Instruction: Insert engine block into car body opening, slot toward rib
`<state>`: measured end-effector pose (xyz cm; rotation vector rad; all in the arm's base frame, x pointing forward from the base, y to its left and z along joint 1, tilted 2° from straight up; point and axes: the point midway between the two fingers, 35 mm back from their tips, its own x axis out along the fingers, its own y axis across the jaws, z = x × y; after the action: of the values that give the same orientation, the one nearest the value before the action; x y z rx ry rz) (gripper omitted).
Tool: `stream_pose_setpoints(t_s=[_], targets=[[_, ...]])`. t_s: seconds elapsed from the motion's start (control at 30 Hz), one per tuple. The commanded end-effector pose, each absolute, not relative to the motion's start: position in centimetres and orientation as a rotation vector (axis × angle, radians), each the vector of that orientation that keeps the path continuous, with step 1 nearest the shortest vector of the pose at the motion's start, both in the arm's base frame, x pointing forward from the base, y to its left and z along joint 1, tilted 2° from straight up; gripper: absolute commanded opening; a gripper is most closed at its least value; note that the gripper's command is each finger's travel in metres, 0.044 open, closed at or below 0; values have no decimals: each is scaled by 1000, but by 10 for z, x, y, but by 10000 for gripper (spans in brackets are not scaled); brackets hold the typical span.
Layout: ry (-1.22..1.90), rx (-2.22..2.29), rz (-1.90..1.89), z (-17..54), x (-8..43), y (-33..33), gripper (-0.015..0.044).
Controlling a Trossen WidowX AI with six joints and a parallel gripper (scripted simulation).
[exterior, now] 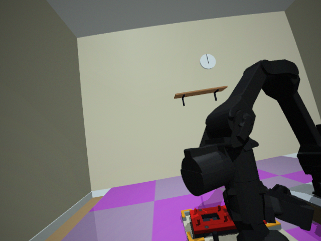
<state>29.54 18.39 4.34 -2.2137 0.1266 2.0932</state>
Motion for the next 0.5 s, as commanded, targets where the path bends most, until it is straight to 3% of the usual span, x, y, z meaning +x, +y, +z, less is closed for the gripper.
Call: stream_pose_setpoints(t_s=[0.0, 0.47], targets=[[136, -2212, 2094, 38, 295, 183, 440], [136, -2212, 2094, 15, 296, 183, 440]])
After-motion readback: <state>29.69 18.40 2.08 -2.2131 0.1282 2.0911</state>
